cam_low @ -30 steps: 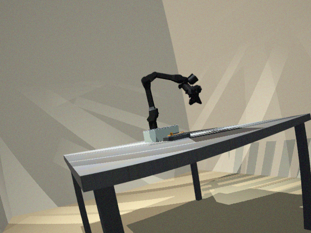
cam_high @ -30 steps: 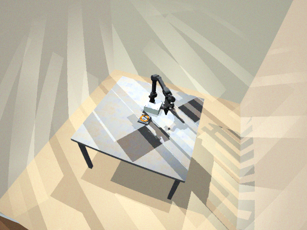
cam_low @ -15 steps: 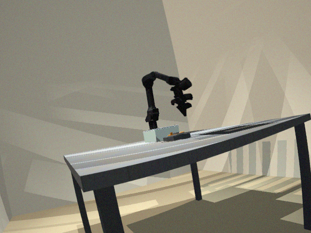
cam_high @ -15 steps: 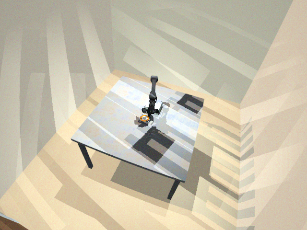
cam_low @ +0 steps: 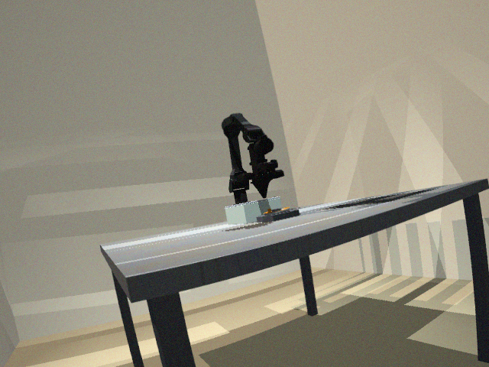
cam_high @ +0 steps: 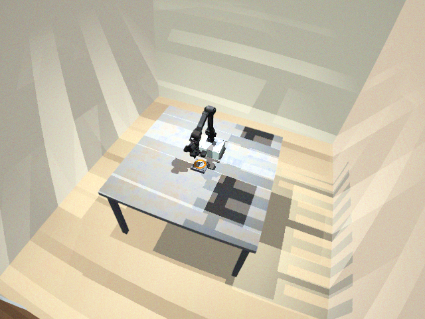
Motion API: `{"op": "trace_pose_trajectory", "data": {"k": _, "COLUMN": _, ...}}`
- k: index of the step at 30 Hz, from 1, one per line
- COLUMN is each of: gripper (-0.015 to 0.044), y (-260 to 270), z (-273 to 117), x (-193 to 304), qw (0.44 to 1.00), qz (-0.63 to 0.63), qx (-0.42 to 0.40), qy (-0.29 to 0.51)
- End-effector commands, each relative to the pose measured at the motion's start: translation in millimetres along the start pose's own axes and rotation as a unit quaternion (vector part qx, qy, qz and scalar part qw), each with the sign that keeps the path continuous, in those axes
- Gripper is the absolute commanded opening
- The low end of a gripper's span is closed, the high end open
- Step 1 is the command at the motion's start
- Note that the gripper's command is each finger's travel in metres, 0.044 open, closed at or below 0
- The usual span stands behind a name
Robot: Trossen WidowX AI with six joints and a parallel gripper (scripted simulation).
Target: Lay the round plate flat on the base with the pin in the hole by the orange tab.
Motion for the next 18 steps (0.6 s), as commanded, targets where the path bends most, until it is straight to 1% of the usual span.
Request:
{"op": "trace_pose_trajectory", "data": {"k": 1, "gripper": 0.0000, "y": -3.7, "z": 3.4, "x": 3.5, "qw": 1.000, "qz": 0.015, "qx": -0.008, "qy": 0.009}}
{"op": "trace_pose_trajectory", "data": {"k": 5, "gripper": 0.0000, "y": -3.7, "z": 8.1, "x": 3.2, "qw": 1.000, "qz": 0.015, "qx": -0.008, "qy": 0.009}}
{"op": "trace_pose_trajectory", "data": {"k": 12, "gripper": 0.0000, "y": -3.0, "z": 47.9, "x": 5.2, "qw": 1.000, "qz": 0.015, "qx": -0.008, "qy": 0.009}}
{"op": "trace_pose_trajectory", "data": {"k": 18, "gripper": 0.0000, "y": -2.9, "z": 51.7, "x": 6.5, "qw": 1.000, "qz": 0.015, "qx": -0.008, "qy": 0.009}}
Point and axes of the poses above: the point midway between the two fingers, 35 mm back from their tips, its own z axis out along the fingers, its own y axis across the jaws, x = y × z, the point moved 4 cm from there along -z, back along the fingers, and after that the axes turned 1 degree about z, right-handed, at the moved point
